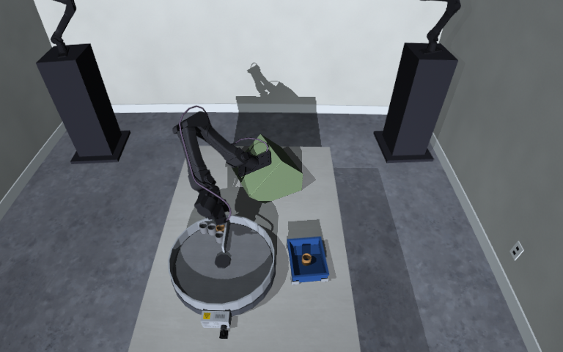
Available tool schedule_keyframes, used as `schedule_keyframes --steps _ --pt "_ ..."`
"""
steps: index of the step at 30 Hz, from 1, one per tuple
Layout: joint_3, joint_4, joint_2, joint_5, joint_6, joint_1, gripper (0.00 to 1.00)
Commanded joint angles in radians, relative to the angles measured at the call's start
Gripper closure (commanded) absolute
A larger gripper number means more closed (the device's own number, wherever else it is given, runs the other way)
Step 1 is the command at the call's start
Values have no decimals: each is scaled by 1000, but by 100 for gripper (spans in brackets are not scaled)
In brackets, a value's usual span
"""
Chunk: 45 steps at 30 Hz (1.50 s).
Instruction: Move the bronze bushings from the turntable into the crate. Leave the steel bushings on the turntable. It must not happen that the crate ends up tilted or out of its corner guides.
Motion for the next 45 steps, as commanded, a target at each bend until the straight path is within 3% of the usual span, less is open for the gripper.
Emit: schedule_keyframes --steps 1,7,8,45 --pt "-7 24 -11 -13 -5 4 87" --pt "-7 24 -11 -13 -5 4 87" --pt "-7 24 -11 -13 -5 4 100" --pt "-7 -1 -11 -13 -4 6 100"
